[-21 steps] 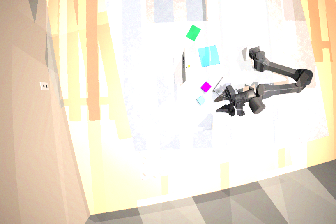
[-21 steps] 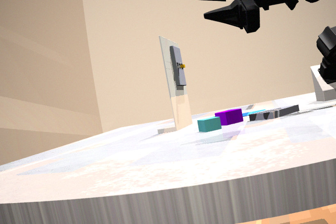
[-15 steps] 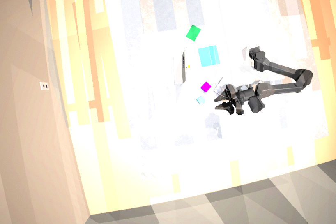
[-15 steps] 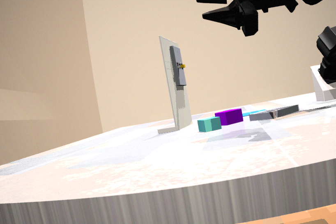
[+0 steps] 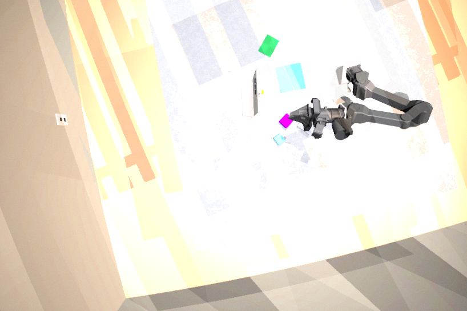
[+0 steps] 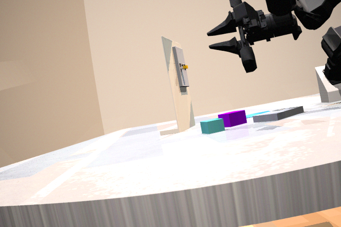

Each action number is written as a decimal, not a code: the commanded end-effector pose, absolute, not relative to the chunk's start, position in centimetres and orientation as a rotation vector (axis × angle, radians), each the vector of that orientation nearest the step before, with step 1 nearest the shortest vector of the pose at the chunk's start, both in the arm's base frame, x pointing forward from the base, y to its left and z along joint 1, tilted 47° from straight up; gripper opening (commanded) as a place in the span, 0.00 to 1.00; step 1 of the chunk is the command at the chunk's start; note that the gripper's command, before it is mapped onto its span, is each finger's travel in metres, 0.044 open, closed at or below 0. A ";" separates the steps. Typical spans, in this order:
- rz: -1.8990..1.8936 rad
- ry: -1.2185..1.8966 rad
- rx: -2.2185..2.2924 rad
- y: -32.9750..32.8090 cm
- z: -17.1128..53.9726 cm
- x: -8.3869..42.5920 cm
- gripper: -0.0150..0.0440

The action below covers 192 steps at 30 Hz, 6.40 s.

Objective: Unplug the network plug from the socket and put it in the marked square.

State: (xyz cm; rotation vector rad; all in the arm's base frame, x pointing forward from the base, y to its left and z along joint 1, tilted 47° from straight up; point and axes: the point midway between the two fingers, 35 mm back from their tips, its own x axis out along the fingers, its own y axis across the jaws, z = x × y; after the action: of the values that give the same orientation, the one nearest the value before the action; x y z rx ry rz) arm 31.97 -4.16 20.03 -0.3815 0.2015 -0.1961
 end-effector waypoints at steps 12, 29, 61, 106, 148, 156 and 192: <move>-0.271 0.461 -0.707 -6.9 10.9 28.4 0.52; -0.271 0.459 -0.707 -7.5 10.9 31.2 0.52; -0.273 0.456 -0.707 -8.8 10.0 36.5 0.52; -0.273 0.454 -0.708 -9.7 9.4 39.9 0.25; -0.273 0.456 -0.707 -9.1 9.8 37.8 0.25; -0.273 0.456 -0.707 -8.9 9.9 37.4 0.25; -0.272 0.457 -0.707 -8.4 10.3 35.8 0.25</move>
State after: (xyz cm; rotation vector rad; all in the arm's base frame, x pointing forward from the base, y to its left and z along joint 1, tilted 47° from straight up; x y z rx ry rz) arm 36.09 -8.38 10.29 -0.7117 0.4545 -0.2684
